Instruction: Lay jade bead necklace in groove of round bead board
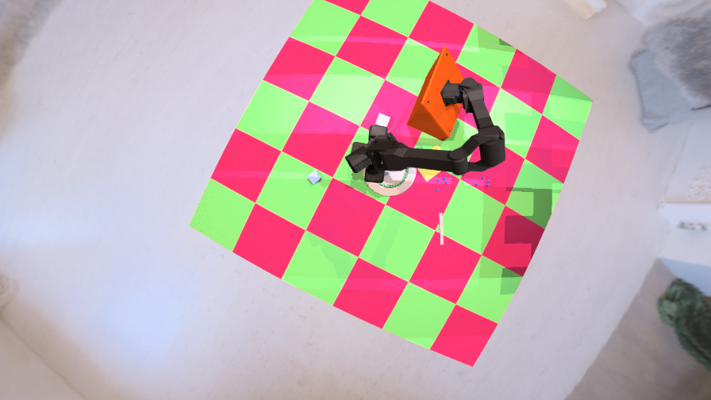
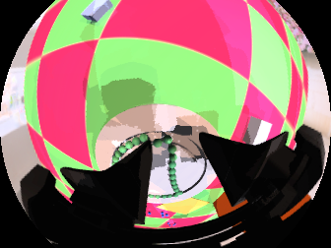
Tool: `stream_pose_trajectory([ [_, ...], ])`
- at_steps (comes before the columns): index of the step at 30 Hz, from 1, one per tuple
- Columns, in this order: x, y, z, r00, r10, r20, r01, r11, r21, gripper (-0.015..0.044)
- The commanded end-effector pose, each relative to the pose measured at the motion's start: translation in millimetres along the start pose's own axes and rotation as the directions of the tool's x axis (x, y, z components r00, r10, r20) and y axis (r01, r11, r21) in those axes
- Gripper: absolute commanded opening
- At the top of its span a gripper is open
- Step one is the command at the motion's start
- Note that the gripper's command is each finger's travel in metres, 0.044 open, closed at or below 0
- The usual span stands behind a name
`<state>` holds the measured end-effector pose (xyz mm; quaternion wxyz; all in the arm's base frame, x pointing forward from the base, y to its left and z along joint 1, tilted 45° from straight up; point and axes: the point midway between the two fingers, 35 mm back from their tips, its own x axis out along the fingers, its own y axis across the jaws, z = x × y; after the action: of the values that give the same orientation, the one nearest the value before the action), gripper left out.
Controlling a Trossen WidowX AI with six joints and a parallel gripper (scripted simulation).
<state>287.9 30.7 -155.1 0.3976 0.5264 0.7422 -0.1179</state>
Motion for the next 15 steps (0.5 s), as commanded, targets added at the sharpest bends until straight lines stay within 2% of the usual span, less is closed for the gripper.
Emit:
stream_pose_trajectory([
  [1,-0.5,-0.3,-1.9,1.000,-0.007,-0.007,0.007,1.000,-0.001,0.0368],
  [4,-1.0,-0.5,-1.3,1.000,-0.008,-0.008,0.008,1.000,0.001,0.0440],
  [15,-1.6,-0.5,-1.3,1.000,-0.012,-0.012,0.012,1.000,-0.001,0.0440],
])
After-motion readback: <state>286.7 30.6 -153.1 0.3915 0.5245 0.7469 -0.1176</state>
